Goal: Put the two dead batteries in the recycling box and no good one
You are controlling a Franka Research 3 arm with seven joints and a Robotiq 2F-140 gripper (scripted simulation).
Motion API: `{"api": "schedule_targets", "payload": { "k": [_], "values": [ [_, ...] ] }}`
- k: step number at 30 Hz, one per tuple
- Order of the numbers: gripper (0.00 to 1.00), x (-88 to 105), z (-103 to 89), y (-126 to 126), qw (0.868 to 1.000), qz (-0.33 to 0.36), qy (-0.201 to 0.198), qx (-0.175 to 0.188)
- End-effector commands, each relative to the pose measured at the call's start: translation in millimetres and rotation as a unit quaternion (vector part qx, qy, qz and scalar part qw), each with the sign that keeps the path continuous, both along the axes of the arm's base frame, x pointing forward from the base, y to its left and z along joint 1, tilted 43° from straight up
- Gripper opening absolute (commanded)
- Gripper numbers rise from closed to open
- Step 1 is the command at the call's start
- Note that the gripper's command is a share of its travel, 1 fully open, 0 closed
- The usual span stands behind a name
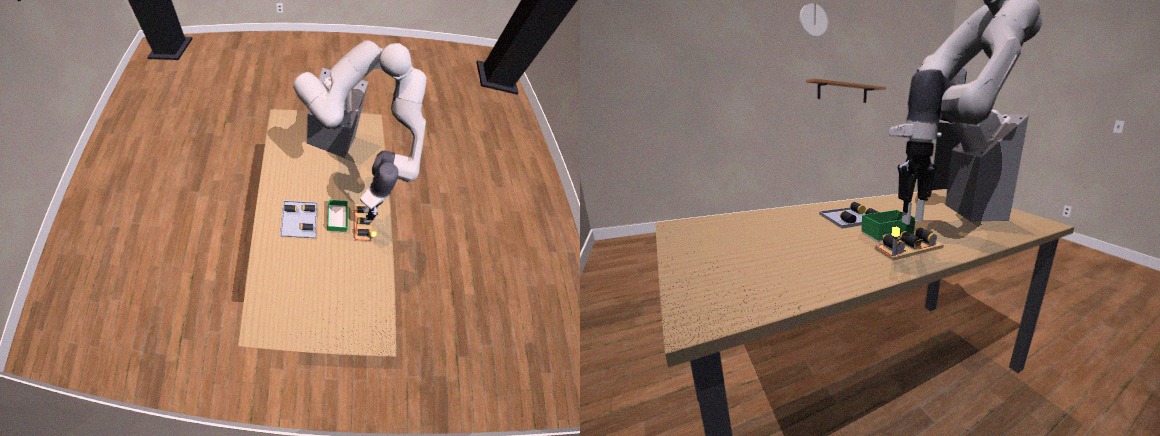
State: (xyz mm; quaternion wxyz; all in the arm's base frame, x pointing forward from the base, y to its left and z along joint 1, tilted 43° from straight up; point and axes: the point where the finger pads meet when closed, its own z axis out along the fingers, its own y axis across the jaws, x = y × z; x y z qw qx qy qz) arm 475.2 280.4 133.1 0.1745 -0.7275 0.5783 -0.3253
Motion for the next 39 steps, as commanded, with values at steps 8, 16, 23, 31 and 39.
{"api": "schedule_targets", "payload": {
  "k": [8,16,23,31,39],
  "values": [
    [0.29,-0.8,0.1,-0.6,1.0,-0.004,0.0,0.003],
    [0.29,-12.0,12.2,1.5,1.0,-0.004,0.0,0.003],
    [0.29,-29.3,30.9,4.7,1.0,-0.004,0.0,0.003],
    [0.29,-29.8,30.7,3.3,1.0,-0.004,0.0,0.003],
    [0.29,-30.0,30.6,2.9,1.0,-0.004,0.0,0.003]
  ]
}}
